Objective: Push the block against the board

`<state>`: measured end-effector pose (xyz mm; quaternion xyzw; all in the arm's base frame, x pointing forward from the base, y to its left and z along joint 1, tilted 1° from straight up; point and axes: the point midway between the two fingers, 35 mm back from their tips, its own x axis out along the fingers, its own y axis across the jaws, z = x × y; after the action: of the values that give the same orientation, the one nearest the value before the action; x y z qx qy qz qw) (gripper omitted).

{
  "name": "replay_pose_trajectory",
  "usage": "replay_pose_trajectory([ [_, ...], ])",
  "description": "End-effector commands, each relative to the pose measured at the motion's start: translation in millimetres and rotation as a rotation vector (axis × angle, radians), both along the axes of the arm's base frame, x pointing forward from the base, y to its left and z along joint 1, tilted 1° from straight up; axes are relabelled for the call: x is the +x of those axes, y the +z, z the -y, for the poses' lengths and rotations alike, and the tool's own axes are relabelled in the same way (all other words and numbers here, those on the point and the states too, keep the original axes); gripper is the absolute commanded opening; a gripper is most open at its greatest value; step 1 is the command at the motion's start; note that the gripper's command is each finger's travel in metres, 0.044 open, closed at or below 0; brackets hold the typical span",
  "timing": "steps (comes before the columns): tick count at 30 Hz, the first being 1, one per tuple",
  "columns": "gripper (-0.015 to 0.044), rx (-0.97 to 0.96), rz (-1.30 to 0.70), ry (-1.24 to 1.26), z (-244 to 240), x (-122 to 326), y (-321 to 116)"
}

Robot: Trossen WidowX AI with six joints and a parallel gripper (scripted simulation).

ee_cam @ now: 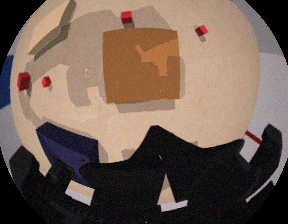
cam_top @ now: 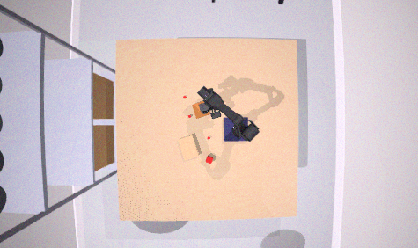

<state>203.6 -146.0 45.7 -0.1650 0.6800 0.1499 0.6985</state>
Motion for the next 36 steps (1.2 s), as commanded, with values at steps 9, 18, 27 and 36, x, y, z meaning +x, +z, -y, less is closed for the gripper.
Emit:
replay_pose_trajectory([
  [9, 0.0000, 0.015, -0.014, 0.002, -6, -2, -51],
  [18, 0.0000, 0.016, -0.013, 0.002, -9, 9, -50],
  [27, 0.0000, 0.016, -0.012, 0.002, -13, 22, -49],
  [36, 0.0000, 0.016, -0.011, 0.002, -18, 35, -48],
])
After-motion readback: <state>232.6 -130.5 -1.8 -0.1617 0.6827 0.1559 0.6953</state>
